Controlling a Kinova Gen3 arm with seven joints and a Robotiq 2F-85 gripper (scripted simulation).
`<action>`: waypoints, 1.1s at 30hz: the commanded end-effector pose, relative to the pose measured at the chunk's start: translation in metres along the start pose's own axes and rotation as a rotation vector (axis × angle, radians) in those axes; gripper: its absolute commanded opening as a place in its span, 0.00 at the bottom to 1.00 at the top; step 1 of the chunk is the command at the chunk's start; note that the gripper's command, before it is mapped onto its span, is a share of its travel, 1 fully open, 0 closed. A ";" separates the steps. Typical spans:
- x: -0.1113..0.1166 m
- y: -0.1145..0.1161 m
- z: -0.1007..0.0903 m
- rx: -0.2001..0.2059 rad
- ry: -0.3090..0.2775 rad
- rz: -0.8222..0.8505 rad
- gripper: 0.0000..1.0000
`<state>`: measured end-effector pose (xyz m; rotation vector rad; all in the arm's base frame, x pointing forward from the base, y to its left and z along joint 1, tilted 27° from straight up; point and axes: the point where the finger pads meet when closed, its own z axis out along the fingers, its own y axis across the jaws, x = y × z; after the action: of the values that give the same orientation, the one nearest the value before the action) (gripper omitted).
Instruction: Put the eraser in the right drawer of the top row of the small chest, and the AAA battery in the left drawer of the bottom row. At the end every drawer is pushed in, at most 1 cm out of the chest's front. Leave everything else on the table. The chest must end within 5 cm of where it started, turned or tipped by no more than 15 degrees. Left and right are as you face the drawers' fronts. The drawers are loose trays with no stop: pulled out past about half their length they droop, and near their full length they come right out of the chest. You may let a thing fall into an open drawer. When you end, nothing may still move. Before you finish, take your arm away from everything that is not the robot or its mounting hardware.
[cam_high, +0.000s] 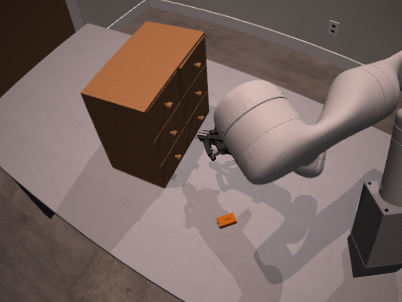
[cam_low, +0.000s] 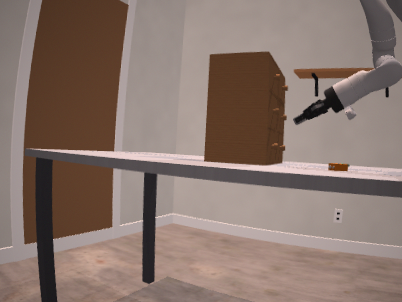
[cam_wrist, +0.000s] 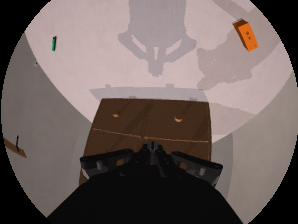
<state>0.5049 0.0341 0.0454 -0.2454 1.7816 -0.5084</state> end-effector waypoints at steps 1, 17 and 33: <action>0.009 -0.002 -0.006 -0.017 -0.029 -0.015 0.00; 0.016 0.014 -0.030 -0.122 -0.128 0.001 0.00; 0.022 0.026 -0.044 -0.188 -0.156 0.015 0.00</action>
<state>0.4627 0.0558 0.0234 -0.3811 1.6803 -0.3084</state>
